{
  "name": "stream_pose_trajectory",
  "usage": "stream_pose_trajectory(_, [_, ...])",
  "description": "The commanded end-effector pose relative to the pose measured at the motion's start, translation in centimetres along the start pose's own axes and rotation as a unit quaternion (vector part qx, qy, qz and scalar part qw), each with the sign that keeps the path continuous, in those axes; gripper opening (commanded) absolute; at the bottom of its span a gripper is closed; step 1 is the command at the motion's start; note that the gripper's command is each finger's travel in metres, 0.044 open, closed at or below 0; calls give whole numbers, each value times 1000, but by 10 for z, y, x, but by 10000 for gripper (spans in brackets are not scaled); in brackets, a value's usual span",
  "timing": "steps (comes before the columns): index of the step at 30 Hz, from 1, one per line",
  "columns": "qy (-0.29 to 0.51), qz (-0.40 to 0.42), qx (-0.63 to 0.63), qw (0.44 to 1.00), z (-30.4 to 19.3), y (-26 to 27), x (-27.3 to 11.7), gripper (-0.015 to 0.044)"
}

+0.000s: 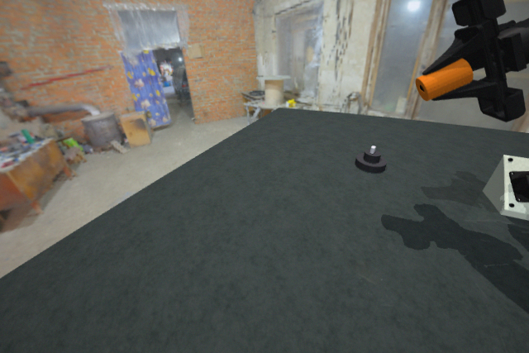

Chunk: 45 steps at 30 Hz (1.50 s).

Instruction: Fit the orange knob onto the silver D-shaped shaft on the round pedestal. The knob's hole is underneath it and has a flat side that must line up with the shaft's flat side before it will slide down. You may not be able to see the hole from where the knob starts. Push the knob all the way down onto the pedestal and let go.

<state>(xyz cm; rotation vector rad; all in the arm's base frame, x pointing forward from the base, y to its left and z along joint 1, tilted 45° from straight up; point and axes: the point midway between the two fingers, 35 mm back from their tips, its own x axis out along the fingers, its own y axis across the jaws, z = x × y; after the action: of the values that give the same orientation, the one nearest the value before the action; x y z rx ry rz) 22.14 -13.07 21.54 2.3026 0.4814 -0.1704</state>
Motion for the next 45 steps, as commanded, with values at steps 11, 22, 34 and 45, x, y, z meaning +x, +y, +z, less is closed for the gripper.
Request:
stream_pose_trajectory(11, [0, 9, 0, 1000, 0, -1, 0, 0])
stream_pose_trajectory(22, [0, 9, 0, 1000, 0, -1, 0, 0])
stream_pose_trajectory(34, [0, 11, 0, 1000, 0, -1, 0, 0])
stream_pose_trajectory(45, [0, -36, -2, 999, -1, -10, 10, 0])
